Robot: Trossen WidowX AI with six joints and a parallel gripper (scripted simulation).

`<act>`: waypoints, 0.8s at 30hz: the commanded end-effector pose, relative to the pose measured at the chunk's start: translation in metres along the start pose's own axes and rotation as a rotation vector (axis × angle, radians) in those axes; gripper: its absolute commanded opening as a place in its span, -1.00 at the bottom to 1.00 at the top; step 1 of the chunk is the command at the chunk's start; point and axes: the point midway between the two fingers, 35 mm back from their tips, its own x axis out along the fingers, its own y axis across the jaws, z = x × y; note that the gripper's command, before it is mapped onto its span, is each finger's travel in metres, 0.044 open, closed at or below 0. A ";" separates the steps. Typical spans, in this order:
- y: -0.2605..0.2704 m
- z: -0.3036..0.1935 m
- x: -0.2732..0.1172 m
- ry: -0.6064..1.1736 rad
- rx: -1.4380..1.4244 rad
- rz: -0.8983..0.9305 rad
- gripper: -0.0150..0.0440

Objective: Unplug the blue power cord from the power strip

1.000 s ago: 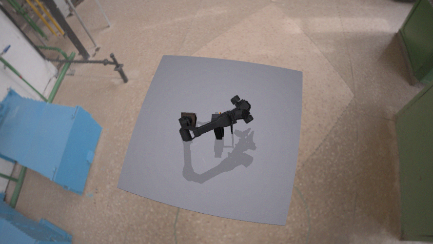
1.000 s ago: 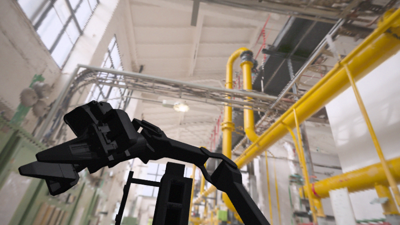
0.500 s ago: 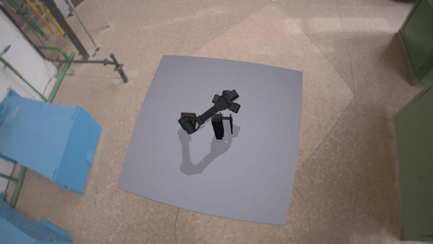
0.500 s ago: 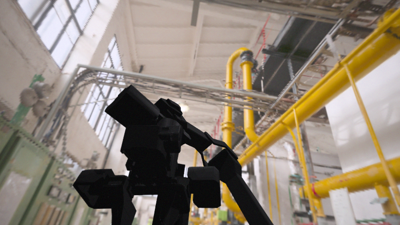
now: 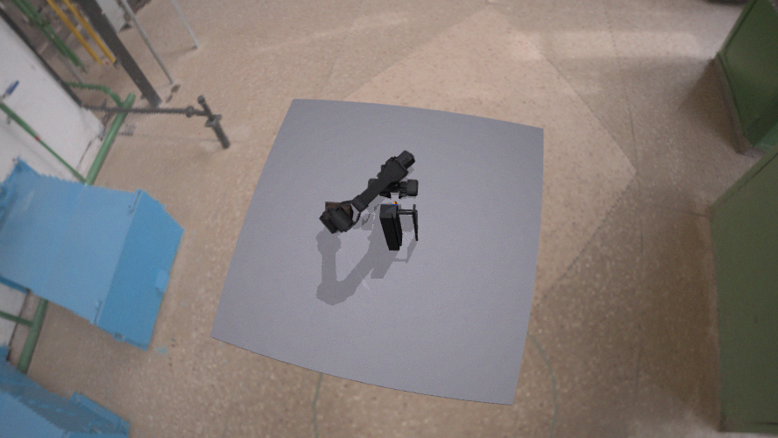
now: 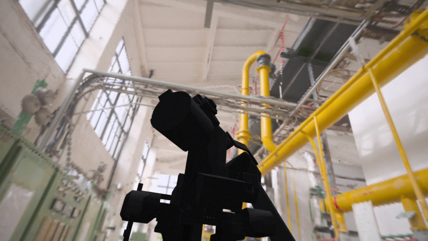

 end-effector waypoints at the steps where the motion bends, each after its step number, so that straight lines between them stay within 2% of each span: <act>1: 0.001 -0.001 0.001 0.013 -0.014 0.000 0.05; 24: 0.000 -0.035 0.001 0.014 -0.014 0.001 0.05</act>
